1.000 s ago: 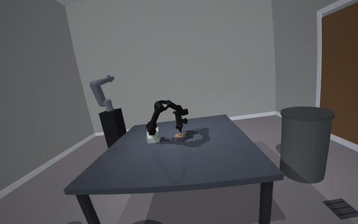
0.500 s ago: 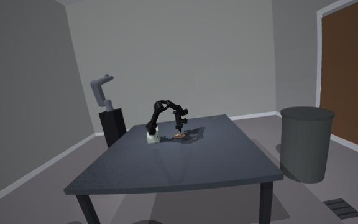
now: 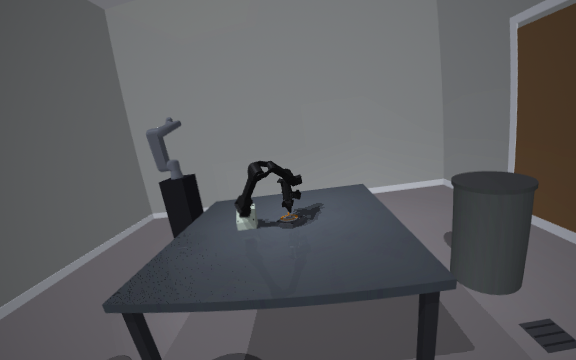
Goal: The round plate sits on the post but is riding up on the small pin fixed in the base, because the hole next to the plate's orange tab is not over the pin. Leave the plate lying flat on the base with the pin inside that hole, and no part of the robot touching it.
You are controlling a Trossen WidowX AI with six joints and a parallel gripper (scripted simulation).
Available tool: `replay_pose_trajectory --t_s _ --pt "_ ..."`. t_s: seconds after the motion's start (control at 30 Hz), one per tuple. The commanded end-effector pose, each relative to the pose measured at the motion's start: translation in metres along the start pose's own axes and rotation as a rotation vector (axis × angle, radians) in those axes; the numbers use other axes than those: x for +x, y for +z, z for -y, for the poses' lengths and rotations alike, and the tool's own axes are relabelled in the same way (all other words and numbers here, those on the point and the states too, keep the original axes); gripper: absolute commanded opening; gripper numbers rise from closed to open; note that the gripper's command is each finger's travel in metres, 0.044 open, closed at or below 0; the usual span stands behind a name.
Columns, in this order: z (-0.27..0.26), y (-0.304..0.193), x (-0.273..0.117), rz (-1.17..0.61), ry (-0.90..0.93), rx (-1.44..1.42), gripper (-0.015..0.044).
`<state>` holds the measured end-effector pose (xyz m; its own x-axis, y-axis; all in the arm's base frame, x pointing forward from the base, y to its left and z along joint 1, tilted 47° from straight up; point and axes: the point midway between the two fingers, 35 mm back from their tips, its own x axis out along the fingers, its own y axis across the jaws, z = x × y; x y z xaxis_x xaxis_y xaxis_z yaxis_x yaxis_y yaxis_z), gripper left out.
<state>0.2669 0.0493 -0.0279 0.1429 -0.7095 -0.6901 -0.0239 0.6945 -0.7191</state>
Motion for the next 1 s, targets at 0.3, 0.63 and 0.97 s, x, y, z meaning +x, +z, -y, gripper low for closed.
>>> replay_pose_trajectory --t_s 0.3,0.63,0.97 --pt "0.0004 -0.0093 0.0025 -0.017 -0.002 -0.010 0.0000" --pt "0.0005 -0.0117 0.0025 -0.017 -0.002 -0.010 0.0000" --pt "0.0008 -0.0143 0.0025 -0.017 -0.002 -0.010 0.0000"
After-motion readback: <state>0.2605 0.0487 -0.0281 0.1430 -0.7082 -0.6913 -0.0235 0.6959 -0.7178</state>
